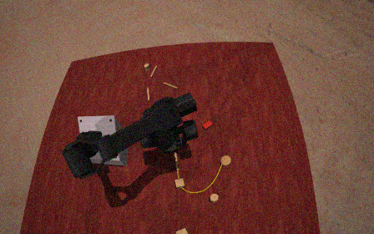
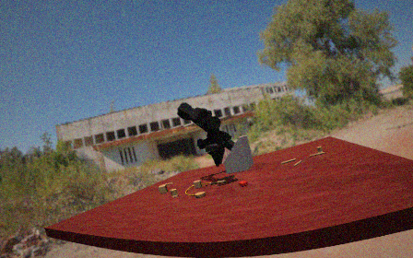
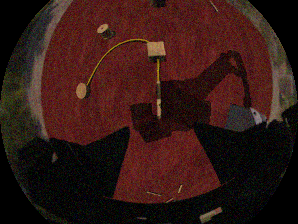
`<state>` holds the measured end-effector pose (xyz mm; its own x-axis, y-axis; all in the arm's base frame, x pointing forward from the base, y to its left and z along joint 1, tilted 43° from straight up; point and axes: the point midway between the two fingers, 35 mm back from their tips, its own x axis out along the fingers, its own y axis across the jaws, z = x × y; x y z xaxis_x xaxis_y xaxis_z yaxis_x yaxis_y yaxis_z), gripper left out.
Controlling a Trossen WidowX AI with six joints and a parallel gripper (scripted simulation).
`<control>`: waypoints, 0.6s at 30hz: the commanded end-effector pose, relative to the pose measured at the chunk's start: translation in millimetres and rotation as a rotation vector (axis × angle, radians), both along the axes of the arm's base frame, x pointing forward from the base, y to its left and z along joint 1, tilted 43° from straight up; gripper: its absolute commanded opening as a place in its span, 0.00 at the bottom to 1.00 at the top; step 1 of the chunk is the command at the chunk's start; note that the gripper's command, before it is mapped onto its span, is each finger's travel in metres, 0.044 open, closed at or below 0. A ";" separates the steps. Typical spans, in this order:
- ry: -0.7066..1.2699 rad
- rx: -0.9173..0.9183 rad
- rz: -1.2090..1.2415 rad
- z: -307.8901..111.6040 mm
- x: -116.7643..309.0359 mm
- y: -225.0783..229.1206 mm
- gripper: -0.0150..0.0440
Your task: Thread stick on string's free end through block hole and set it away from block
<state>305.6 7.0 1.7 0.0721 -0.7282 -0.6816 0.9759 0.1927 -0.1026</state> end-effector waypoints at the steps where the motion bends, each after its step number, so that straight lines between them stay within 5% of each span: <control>1: -0.018 0.010 0.002 15.0 1.8 15.2 1.00; 18: -0.012 0.005 0.015 11.0 2.2 14.4 1.00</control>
